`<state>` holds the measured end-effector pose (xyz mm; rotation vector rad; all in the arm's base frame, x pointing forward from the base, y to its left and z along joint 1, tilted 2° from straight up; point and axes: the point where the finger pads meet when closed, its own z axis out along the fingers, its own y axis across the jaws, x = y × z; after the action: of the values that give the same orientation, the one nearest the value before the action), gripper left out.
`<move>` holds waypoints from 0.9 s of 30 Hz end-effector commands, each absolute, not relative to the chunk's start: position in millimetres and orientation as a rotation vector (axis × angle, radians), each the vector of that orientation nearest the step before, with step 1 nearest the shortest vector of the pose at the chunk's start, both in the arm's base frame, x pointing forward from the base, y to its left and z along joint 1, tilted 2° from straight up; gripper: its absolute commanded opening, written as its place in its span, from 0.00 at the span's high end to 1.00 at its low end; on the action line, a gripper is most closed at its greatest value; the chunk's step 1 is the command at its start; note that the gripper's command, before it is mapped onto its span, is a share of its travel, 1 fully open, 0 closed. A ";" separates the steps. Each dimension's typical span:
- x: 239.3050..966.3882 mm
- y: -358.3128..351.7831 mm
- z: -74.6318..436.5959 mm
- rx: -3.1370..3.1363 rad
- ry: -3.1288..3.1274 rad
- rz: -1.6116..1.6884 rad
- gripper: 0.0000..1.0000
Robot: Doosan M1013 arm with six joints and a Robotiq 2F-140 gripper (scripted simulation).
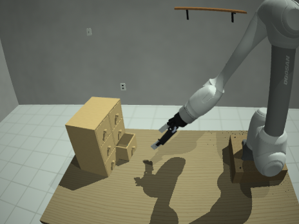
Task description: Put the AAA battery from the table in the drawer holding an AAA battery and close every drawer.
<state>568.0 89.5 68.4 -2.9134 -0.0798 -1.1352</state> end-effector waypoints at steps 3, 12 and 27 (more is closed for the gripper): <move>569.7 87.2 71.9 -2.964 -0.071 -1.080 0.00; 569.3 86.6 72.3 -2.980 -0.070 -1.043 0.00; 571.0 86.4 74.9 -2.999 -0.069 -0.992 0.00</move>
<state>569.1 86.3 71.0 -2.9414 -0.0852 -1.0255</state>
